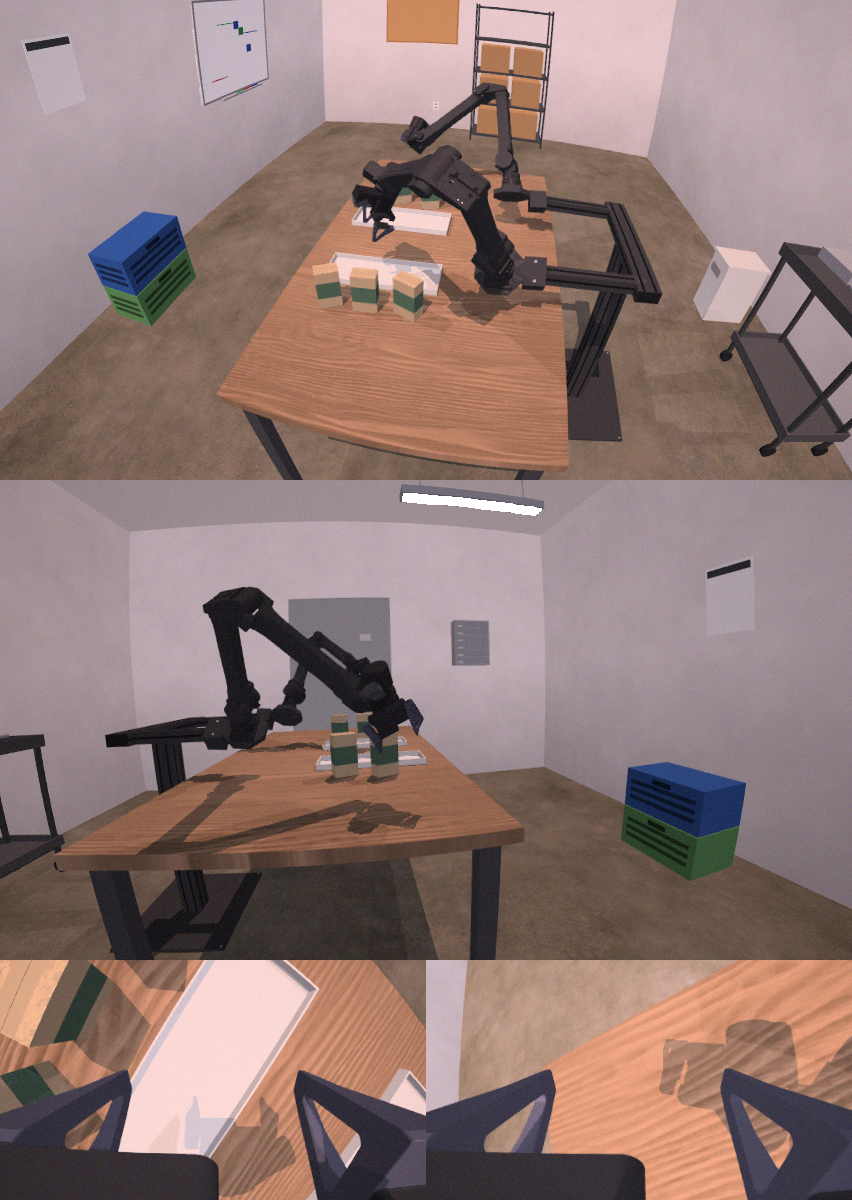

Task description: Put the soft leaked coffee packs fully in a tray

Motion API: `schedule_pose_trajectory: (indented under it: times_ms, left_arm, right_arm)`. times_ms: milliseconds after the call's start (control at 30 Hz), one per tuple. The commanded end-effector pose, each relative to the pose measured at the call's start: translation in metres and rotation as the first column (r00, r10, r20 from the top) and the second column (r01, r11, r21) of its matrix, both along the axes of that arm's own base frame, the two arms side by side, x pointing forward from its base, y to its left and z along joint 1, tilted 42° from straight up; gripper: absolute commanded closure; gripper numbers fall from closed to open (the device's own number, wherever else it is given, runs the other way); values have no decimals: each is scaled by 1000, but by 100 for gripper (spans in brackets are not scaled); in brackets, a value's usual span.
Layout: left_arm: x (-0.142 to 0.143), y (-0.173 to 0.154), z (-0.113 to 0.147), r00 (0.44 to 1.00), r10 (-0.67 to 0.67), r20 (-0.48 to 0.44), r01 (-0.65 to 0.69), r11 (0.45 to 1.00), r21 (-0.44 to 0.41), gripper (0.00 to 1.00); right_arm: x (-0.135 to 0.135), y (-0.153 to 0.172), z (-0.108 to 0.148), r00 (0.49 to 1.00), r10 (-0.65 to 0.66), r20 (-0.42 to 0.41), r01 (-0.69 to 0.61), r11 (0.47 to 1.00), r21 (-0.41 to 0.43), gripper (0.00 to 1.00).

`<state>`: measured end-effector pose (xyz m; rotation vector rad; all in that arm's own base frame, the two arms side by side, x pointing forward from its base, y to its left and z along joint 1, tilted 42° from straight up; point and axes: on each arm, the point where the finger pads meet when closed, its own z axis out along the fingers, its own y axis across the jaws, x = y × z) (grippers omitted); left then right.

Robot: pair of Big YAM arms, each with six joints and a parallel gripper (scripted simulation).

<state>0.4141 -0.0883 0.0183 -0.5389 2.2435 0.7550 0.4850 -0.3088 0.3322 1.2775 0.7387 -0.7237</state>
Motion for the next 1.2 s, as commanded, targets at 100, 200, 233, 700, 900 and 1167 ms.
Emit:
schedule_pose_trajectory:
  times_ms: [100, 200, 233, 700, 900, 1167]
  left_arm:
    - [2, -3, 2, 1000, -3, 7, 3, 1000, -4, 0]
    - [2, -3, 2, 1000, -3, 7, 3, 1000, -4, 0]
    - [2, -3, 2, 1000, -3, 7, 3, 1000, -4, 0]
    - [-32, 26, 22, 980, -74, -182, 81, 996, 30, 24]
    - [-70, 51, 42, 907, -157, -391, 189, 981, 45, 24]
    - [-109, 76, 61, 783, -221, -581, 296, 954, 36, 24]
  right_arm:
    - [1, 2, 4, 1000, 4, 9, -4, 1000, -3, 0]
    - [1, 2, 4, 1000, 4, 9, -4, 1000, -3, 0]
    - [1, 2, 4, 1000, 4, 9, -4, 1000, -3, 0]
    - [-13, 42, -15, 978, 91, -188, -89, 996, 19, 24]
    - [-31, 78, -44, 900, 172, -399, -160, 985, 64, 24]
    - [-50, 114, -74, 784, 252, -568, -219, 967, 126, 24]
